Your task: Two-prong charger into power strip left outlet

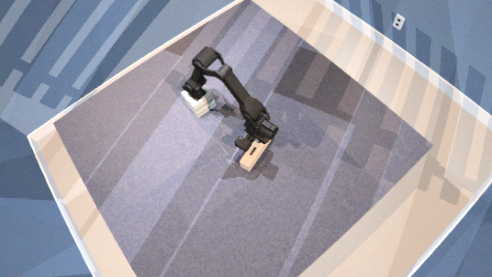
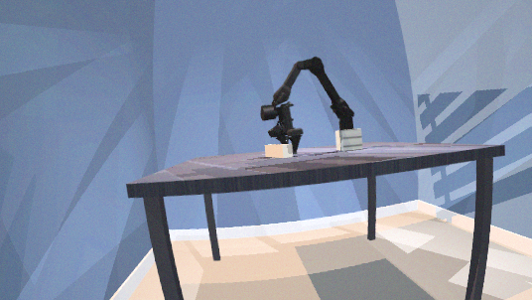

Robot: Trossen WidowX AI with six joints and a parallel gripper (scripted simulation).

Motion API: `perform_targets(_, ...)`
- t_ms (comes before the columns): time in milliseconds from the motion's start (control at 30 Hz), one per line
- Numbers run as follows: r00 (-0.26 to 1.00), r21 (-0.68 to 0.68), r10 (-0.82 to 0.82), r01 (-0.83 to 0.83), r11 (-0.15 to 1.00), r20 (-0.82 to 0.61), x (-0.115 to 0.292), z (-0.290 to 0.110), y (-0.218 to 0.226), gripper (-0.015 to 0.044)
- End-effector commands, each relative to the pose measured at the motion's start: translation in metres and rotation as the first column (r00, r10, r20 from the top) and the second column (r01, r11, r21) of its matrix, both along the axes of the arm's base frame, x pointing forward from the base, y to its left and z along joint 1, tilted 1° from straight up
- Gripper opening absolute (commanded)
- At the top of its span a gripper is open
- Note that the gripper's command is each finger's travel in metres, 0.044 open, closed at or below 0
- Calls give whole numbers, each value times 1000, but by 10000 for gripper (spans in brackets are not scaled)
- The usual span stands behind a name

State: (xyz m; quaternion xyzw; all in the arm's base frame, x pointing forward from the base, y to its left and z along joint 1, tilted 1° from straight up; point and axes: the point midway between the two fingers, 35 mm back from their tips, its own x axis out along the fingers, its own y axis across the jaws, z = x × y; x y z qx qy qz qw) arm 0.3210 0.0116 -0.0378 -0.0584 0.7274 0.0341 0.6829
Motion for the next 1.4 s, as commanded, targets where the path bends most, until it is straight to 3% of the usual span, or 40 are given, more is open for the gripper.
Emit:
perform_targets(0, 1000, 1, 1, -1, 1000, -2, -3, -1, 0, 440)
perform_targets(1367, 1000, 4, 1, -1, 1000, 24, -15, -2, -2, 440)
